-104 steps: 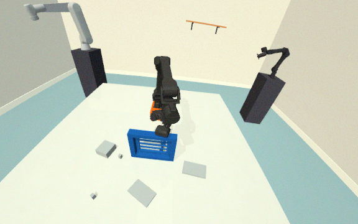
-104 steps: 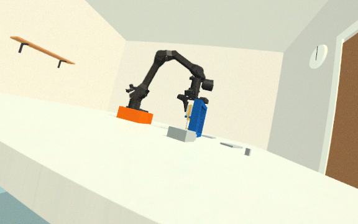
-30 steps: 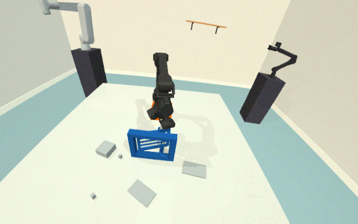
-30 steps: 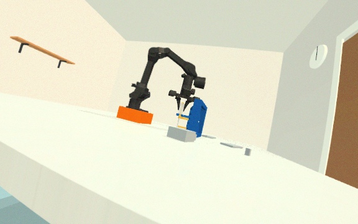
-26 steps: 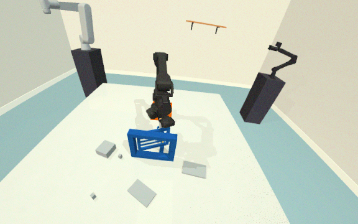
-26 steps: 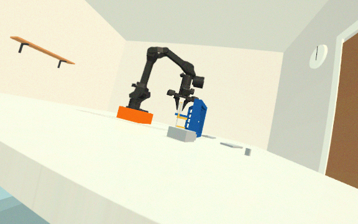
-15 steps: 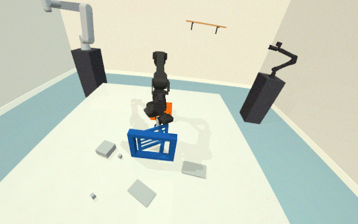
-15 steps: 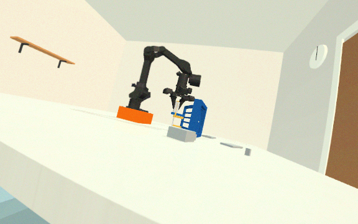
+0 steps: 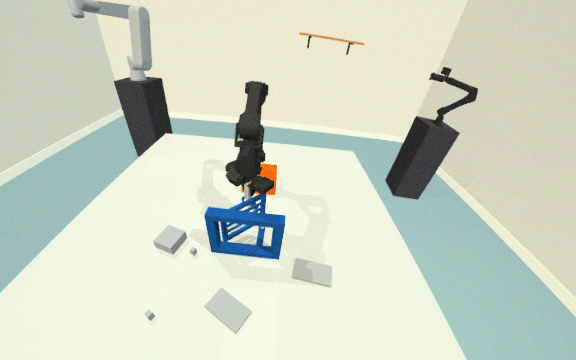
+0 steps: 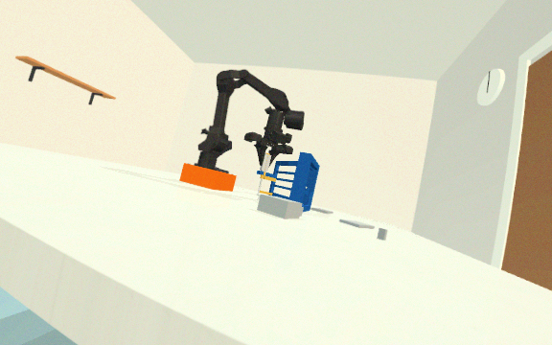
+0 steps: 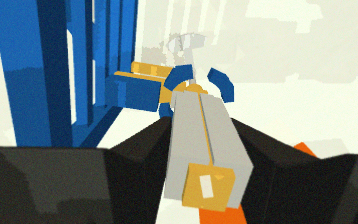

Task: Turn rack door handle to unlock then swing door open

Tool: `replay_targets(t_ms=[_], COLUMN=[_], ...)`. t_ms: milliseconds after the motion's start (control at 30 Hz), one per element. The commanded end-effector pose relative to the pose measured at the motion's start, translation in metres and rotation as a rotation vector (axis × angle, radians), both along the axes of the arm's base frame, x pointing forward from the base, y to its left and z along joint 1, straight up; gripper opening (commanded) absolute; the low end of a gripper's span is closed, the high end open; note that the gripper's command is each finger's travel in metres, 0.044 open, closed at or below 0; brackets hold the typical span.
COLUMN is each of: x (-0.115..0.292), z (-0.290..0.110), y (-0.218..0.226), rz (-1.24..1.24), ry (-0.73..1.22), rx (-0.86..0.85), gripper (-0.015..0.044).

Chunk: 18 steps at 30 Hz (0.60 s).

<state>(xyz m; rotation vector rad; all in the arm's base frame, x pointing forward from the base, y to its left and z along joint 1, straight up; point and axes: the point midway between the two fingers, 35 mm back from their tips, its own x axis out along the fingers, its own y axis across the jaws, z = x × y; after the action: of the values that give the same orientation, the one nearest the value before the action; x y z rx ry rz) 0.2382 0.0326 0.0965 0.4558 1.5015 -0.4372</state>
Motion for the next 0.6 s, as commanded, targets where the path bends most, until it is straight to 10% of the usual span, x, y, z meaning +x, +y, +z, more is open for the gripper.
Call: replay_targets(t_ms=[0, 567], x=[-0.001, -0.009], z=[0.0, -0.001], y=[-0.006, -0.04], rz=[0.068, 0.291], ry=[-0.008, -0.008], rx=[-0.003, -0.014], gripper=[0.0027, 0.0027])
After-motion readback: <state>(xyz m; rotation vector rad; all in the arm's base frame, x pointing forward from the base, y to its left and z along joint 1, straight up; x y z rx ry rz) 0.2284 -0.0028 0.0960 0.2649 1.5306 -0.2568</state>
